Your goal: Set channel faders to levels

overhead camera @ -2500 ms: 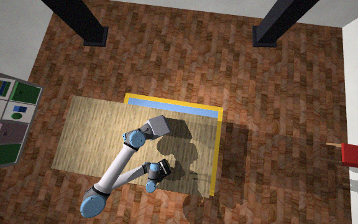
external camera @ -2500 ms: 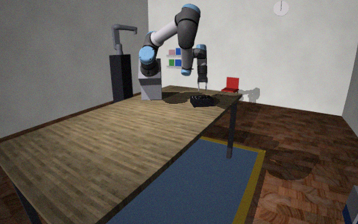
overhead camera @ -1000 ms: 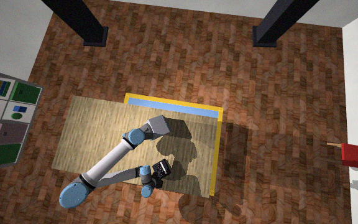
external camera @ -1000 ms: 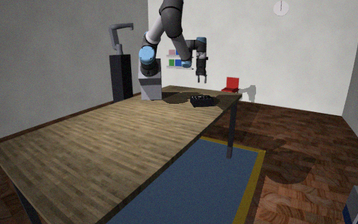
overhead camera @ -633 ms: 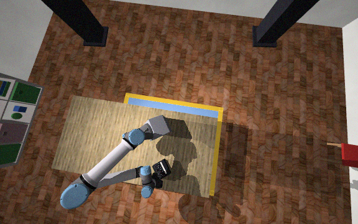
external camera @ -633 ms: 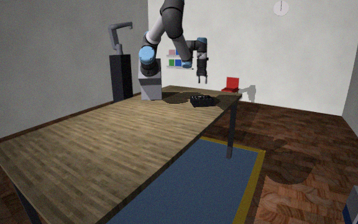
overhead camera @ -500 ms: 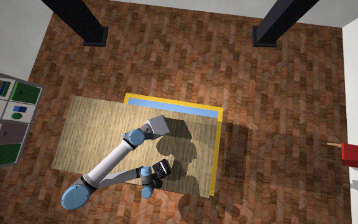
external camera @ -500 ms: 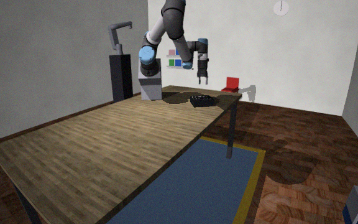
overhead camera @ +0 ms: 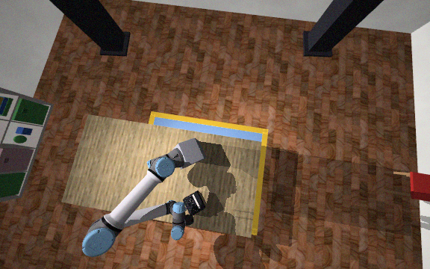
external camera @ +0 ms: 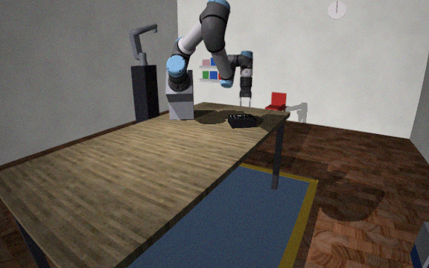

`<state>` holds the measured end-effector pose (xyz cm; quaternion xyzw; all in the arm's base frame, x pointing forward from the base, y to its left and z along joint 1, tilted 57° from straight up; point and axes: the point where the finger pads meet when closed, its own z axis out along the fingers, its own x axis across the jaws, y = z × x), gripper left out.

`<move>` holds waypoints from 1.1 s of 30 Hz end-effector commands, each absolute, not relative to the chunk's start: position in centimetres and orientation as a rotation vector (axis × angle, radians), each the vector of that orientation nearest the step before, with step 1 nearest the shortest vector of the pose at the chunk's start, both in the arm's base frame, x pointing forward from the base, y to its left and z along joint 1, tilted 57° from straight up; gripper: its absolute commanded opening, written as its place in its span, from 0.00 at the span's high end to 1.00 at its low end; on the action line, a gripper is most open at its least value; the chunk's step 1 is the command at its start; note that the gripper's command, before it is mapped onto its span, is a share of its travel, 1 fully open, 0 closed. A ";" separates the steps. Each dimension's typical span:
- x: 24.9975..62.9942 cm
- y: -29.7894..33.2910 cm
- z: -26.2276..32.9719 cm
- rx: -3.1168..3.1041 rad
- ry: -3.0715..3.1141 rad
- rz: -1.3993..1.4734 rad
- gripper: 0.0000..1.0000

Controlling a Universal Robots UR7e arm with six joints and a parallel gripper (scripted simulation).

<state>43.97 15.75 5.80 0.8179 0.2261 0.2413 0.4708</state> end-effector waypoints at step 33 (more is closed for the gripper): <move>46.3 12.4 7.4 1.808 0.771 0.502 0.00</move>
